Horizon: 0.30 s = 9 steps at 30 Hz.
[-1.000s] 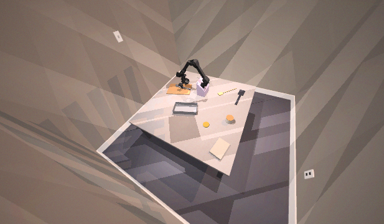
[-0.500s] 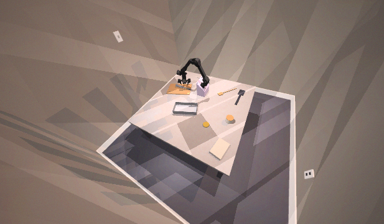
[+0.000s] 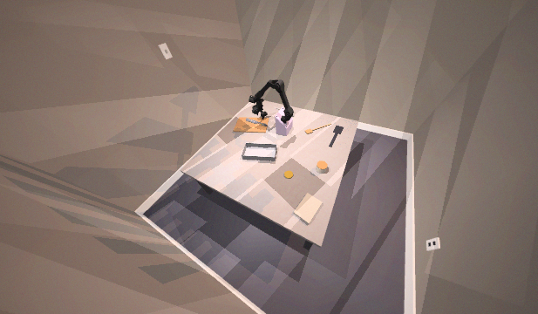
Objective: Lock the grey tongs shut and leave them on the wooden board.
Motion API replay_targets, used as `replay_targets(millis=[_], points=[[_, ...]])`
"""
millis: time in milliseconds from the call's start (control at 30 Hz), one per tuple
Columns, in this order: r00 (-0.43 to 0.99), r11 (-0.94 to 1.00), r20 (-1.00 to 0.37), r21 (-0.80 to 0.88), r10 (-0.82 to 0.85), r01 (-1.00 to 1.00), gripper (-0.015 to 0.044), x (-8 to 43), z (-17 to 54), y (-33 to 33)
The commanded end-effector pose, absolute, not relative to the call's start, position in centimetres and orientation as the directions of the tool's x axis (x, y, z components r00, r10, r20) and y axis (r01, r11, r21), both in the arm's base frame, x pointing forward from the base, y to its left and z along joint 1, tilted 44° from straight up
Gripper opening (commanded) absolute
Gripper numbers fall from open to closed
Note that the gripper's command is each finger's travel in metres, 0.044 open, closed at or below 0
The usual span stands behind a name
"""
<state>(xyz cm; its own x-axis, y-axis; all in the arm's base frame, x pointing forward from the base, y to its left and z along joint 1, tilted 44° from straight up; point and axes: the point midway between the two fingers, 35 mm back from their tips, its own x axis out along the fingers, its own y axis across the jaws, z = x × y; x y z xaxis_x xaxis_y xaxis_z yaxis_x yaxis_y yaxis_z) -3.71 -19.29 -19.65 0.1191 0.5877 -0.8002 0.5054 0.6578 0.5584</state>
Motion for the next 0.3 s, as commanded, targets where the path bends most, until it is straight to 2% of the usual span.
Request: replay_targets(millis=[0,267], points=[[0.117,0.052,-0.765,0.193,0.633,0.980,0.0440,-4.7,-16.0,-17.1],[0.118,-0.315,-0.759,-0.120,0.641,0.942,0.0440,-5.2,-14.1,-16.6]])
